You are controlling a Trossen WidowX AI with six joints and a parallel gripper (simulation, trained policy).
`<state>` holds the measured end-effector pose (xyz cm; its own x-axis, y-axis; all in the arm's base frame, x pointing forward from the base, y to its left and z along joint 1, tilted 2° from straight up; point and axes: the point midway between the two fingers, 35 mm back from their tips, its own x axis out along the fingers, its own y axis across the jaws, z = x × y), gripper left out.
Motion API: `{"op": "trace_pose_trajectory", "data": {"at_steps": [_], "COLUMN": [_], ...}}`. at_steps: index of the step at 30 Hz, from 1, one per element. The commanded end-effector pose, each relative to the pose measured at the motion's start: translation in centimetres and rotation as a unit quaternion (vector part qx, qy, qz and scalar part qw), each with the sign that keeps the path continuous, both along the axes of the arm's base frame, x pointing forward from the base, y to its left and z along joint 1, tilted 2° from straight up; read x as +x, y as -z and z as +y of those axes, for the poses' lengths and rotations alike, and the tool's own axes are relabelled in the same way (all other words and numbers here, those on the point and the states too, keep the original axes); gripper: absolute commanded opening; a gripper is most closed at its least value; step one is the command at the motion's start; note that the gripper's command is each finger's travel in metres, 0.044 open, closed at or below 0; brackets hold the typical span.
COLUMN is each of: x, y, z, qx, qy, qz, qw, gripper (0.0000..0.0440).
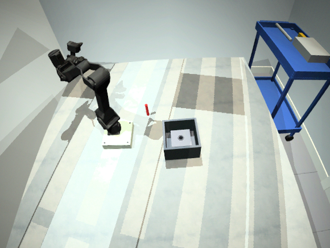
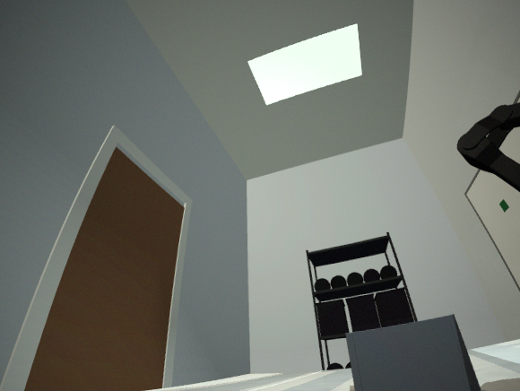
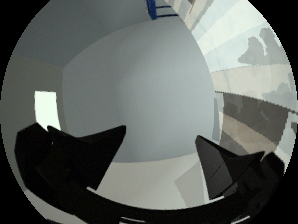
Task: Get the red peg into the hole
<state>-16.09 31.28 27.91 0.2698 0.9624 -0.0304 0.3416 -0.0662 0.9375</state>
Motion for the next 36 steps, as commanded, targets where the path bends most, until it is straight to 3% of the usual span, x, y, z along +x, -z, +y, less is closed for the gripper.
{"op": "trace_pose_trajectory", "data": {"at_steps": [1, 9, 17, 27, 36], "x": [2.8, 9.7, 18.0, 26.9, 32.4], "y": [0.1, 1.9, 3.9, 5.3, 6.8], "z": [2.4, 5.5, 5.7, 2.1, -3.2], "qx": [-0.034, -0.132, -0.248, -0.372, -0.464], "qy": [0.012, 0.034, 0.05, 0.059, 0.059], "qz": [-0.052, -0.14, -0.19, -0.2, -0.164], "qw": [0.998, 0.981, 0.949, 0.904, 0.869], "gripper": [0.044, 0.044, 0.044, 0.044, 0.044]}}
